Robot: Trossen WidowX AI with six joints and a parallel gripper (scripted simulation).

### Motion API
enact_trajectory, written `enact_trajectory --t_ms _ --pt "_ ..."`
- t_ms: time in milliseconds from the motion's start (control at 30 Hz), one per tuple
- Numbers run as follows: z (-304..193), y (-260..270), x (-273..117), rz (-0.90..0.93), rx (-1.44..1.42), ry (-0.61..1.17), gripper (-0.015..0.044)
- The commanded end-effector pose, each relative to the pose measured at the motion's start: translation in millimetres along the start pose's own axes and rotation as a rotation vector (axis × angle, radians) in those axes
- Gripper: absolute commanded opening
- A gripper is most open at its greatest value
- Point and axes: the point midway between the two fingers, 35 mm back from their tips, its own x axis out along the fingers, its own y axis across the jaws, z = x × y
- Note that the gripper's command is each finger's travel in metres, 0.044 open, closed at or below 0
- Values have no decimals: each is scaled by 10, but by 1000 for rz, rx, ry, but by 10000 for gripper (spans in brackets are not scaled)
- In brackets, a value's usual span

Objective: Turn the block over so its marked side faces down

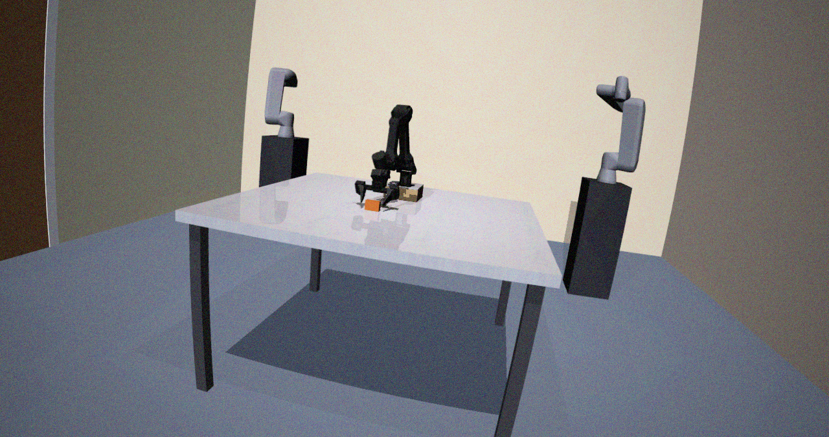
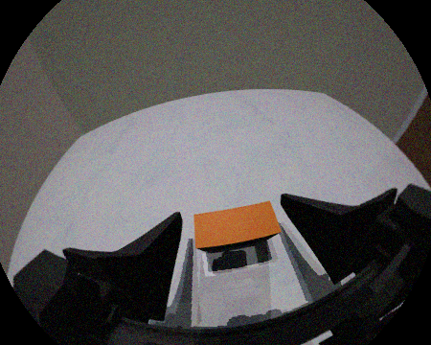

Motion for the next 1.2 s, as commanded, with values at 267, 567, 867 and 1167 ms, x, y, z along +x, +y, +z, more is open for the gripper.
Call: enact_trajectory --t_ms 267,567,867,1167 --pt "291 37 -577 -10 -5 275 440" --pt "297 35 -572 -9 -5 280 440" --pt "554 -1 -402 -4 14 568 440" --pt "799 7 -413 -7 8 881 440"
